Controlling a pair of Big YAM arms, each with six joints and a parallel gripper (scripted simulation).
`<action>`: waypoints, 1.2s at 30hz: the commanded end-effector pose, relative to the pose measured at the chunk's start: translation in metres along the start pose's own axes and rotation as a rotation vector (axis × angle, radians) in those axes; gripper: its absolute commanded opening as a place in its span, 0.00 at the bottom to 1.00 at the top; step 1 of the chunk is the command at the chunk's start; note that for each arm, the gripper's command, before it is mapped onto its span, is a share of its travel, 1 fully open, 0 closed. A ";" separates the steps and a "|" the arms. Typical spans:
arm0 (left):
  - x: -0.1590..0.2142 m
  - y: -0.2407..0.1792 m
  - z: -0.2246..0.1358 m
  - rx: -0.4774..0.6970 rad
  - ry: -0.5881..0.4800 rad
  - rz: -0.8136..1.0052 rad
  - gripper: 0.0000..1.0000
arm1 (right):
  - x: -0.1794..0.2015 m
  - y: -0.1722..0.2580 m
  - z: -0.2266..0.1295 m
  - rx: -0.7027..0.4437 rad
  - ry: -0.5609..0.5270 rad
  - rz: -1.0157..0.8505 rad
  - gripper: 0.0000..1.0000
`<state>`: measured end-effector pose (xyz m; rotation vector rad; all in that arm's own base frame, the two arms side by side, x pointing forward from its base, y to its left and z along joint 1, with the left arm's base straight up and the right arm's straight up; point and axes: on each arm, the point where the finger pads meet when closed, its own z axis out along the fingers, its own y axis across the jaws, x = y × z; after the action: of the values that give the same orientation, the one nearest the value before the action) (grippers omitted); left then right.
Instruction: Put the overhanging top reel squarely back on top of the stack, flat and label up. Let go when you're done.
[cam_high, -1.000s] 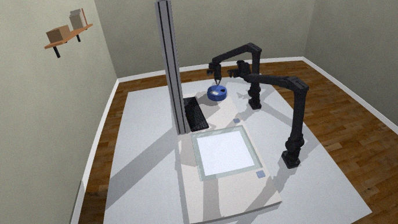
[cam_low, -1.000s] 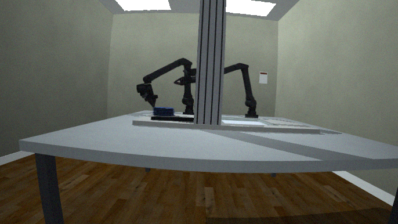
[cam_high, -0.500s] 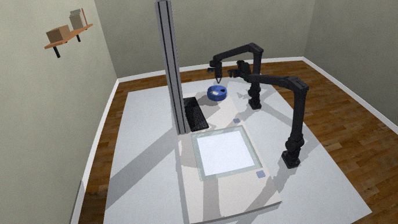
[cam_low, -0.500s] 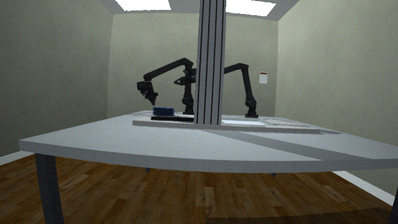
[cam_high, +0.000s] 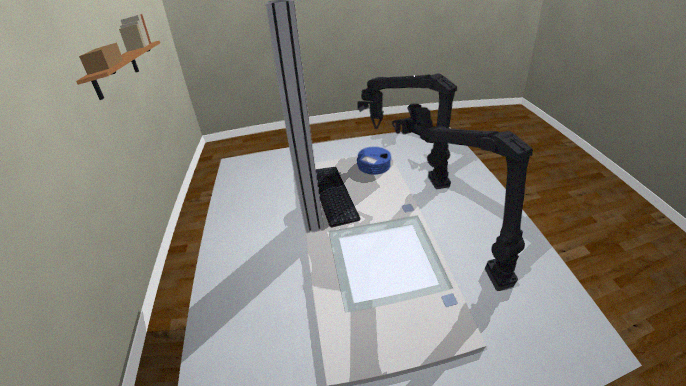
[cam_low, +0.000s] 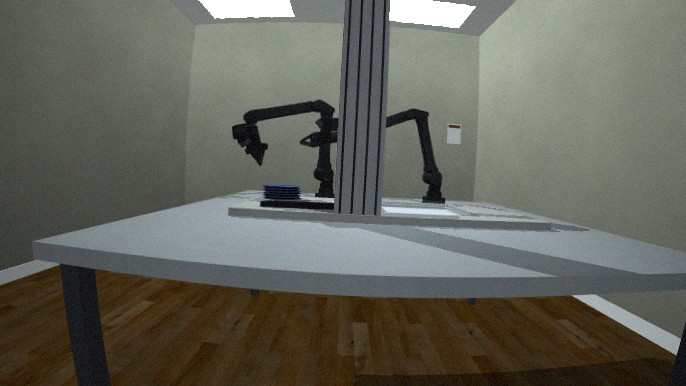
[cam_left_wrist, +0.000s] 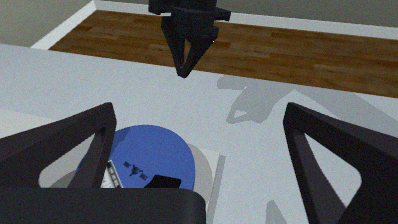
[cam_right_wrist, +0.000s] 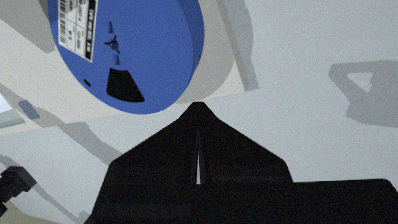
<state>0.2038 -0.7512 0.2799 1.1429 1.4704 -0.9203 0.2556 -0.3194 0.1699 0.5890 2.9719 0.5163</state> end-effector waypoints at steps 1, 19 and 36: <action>-0.030 0.000 0.013 0.000 -0.060 -0.015 1.00 | -0.011 -0.003 -0.006 0.001 -0.002 -0.027 0.00; -0.005 0.067 -0.124 -0.101 -0.054 -0.033 1.00 | -0.002 0.081 0.033 0.239 -0.465 0.106 0.60; -0.001 0.070 -0.138 -0.108 -0.056 -0.034 1.00 | 0.002 0.123 0.052 0.389 -0.693 0.064 0.60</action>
<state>0.2356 -0.5967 0.2857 1.0463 1.5134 -0.8461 0.2918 -0.1887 0.1353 0.6985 2.4810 -0.2135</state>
